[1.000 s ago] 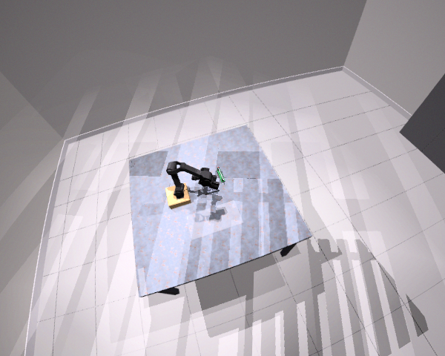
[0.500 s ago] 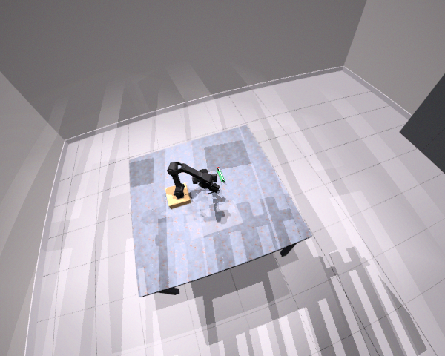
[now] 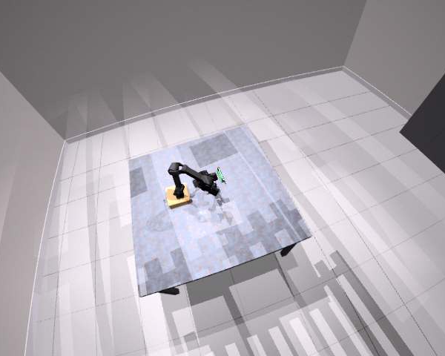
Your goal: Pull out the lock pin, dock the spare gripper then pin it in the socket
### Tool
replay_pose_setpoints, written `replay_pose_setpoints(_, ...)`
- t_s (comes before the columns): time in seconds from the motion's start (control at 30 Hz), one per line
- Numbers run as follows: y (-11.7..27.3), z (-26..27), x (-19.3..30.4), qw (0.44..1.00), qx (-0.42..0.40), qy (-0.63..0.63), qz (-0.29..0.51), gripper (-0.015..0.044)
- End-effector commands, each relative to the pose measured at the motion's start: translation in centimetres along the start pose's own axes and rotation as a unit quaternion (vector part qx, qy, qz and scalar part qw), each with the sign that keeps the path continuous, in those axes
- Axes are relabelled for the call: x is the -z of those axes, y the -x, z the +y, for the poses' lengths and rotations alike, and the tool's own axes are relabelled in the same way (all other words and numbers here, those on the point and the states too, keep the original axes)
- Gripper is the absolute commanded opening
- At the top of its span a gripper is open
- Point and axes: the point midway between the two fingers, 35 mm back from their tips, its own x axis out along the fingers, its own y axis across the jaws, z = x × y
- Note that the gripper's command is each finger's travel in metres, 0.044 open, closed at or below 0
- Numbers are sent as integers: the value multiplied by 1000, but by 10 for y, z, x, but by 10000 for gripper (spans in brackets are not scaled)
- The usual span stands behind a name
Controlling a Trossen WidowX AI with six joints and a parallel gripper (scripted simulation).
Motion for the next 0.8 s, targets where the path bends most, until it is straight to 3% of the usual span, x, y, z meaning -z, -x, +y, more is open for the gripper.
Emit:
replay_pose_setpoints(0.0, 4, -3, -1, 999, 15, 39, -8, 0)
replay_pose_setpoints(0.77, 0, -9, 14, 995, 30, 95, -6, 0)
